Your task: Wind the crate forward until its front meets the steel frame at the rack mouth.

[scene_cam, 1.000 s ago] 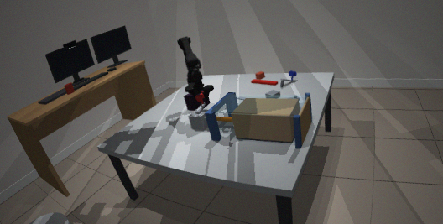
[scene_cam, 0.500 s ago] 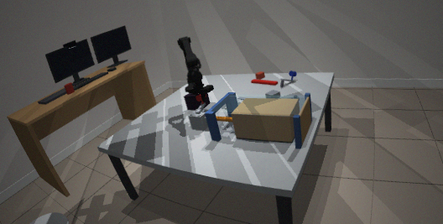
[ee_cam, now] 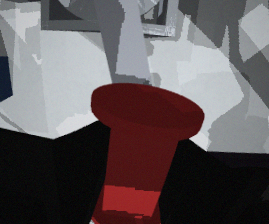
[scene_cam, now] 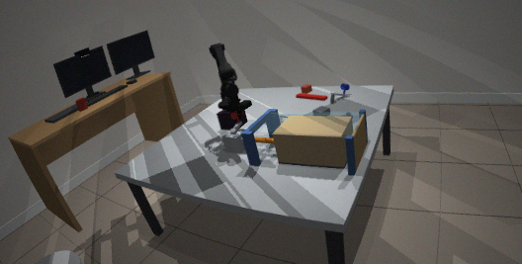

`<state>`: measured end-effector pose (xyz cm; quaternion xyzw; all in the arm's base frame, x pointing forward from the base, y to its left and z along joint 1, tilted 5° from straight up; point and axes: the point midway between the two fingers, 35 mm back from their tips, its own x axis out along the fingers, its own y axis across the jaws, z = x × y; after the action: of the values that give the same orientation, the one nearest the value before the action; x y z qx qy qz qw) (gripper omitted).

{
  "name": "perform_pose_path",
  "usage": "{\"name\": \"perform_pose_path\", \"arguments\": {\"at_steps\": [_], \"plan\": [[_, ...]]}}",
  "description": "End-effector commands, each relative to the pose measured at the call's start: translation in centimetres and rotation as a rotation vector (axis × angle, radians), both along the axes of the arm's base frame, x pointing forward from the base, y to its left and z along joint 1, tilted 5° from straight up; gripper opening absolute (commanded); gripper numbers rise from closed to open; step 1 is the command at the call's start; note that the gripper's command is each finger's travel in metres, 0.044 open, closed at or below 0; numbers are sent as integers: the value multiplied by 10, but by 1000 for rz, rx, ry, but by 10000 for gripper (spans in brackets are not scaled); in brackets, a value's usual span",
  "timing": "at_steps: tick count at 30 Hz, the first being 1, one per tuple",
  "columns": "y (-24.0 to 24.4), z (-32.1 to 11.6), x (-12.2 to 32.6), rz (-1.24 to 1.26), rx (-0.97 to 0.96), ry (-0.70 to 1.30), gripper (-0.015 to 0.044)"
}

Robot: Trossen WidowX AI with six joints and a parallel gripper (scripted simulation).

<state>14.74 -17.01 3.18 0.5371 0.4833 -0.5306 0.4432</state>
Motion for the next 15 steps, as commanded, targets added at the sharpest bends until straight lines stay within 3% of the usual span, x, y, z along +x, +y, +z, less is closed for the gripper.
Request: {"name": "perform_pose_path", "arguments": {"at_steps": [1, 15], "plan": [[0, -2, -3, 0, 3, 4, 0], [-4, -1, -18, 0, 3, 5, 0]]}}
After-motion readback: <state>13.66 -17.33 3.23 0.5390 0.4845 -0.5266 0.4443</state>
